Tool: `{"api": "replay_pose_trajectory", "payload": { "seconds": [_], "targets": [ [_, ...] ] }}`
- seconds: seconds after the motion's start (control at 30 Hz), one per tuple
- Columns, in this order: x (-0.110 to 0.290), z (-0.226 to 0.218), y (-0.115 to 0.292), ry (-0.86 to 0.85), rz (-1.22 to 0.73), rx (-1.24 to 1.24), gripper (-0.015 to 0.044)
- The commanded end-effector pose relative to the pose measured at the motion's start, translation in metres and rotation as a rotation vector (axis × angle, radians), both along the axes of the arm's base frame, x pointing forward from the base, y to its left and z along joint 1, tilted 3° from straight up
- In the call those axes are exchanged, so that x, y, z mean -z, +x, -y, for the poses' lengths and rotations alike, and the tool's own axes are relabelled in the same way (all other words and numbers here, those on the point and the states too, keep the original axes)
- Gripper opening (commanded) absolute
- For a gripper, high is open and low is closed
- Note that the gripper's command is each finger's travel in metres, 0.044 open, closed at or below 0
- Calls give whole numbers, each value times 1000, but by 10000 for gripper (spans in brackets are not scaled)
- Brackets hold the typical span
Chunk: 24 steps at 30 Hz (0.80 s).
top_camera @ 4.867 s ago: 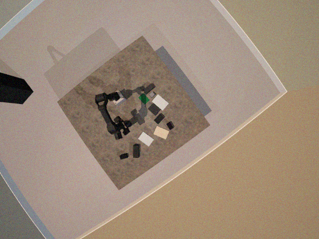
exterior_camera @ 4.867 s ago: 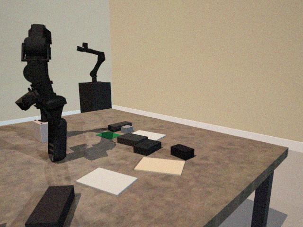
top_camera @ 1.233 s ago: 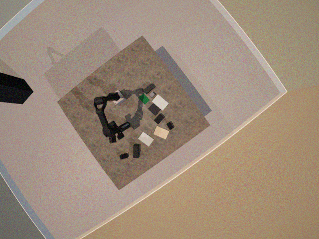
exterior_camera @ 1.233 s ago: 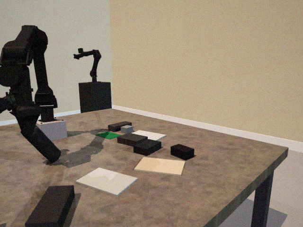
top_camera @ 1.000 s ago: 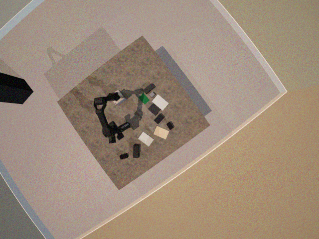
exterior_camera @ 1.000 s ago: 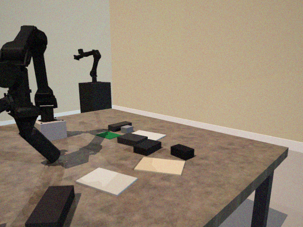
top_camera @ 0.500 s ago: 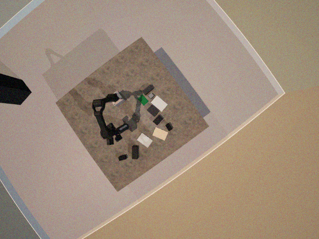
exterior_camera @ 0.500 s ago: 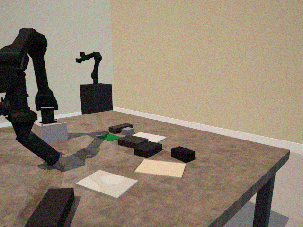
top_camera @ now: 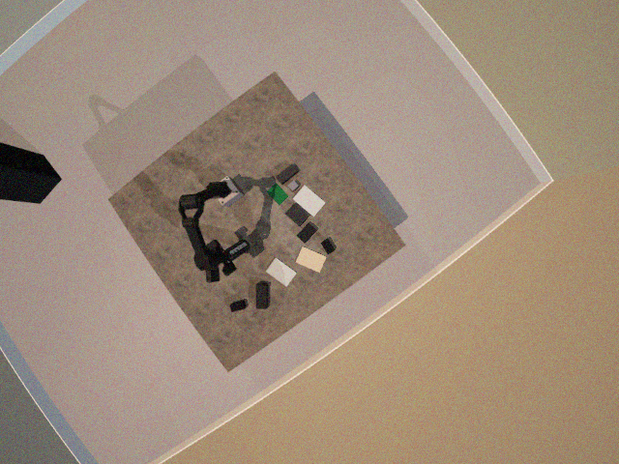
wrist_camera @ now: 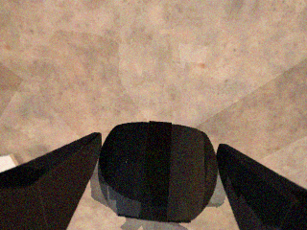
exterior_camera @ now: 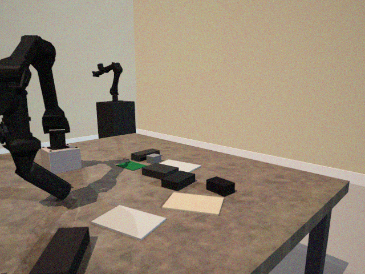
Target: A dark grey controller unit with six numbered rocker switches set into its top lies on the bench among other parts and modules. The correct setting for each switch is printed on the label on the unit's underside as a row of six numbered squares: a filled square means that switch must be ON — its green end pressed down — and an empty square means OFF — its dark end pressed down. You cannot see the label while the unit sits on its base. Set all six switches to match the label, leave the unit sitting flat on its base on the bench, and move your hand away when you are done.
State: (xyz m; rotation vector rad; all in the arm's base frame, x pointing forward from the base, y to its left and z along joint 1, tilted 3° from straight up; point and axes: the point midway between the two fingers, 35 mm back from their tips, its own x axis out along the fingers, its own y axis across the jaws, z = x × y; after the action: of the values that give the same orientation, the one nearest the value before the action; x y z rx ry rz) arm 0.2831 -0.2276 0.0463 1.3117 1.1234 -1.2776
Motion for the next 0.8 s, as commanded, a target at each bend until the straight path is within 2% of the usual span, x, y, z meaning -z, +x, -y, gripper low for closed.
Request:
{"api": "replay_pose_trajectory", "payload": {
  "seconds": [0.0,0.77],
  "targets": [
    [11,-2,-1,22,-23,-12,338],
    [25,9,-2,21,-23,-12,338]
  ]
}}
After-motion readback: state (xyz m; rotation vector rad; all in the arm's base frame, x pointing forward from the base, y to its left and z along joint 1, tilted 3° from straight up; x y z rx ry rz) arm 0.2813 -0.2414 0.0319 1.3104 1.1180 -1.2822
